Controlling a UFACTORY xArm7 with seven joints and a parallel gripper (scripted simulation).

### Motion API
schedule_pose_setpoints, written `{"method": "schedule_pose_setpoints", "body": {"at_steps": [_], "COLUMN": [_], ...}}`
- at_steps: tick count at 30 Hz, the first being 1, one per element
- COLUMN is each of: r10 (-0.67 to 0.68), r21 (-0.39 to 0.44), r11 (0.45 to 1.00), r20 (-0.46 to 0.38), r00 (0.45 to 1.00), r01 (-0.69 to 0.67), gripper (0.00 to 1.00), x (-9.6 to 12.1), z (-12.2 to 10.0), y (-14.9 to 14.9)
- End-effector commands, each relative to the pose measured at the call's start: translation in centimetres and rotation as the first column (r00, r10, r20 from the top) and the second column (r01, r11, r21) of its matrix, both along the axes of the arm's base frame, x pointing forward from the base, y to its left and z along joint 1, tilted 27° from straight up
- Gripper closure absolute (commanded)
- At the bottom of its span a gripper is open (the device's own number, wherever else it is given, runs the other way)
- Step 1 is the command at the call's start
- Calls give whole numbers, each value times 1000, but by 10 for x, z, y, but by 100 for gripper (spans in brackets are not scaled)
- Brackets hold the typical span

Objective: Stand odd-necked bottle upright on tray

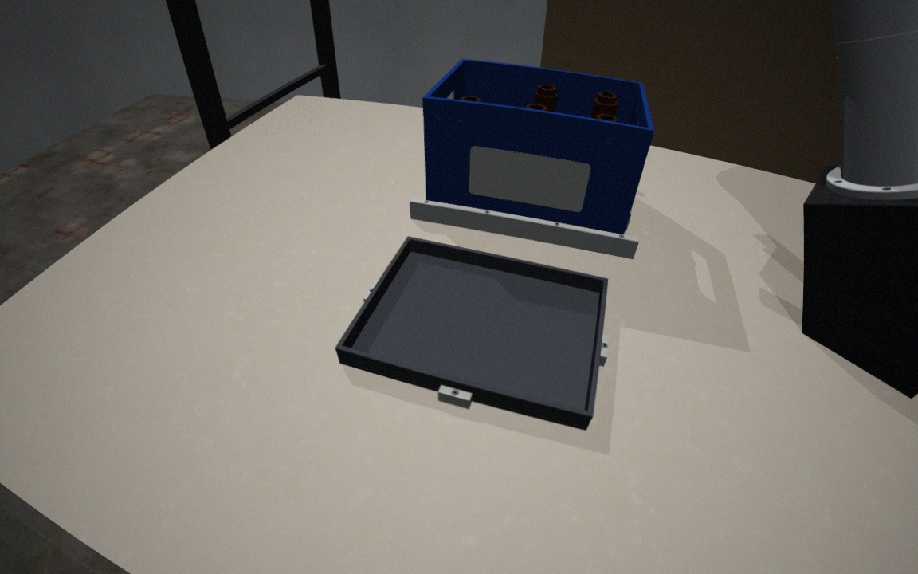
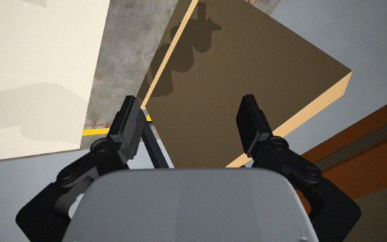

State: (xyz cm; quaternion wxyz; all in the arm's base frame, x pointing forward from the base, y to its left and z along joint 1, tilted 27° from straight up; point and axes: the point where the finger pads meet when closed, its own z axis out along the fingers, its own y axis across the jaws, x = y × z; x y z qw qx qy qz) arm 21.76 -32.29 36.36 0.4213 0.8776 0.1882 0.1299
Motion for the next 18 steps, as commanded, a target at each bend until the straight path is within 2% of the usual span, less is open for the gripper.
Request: {"method": "schedule_pose_setpoints", "body": {"at_steps": [1, 2, 5, 14, 15, 18], "r10": [4, 69, 87, 87, 155, 165], "r21": [4, 75, 95, 95, 167, 178], "r11": [1000, 995, 992, 992, 975, 972], "r20": [3, -20, -27, -27, -52, -56], "r00": [1000, 997, 996, 996, 987, 985], "r01": [-4, -67, -84, -84, -144, -153], "gripper": [0, 0, 0, 0, 0, 0], "x": [3, 33, 41, 41, 66, 70], "z": [1, -19, -25, -25, -45, -49], "y": [1, 27, 35, 35, 66, 72]}}
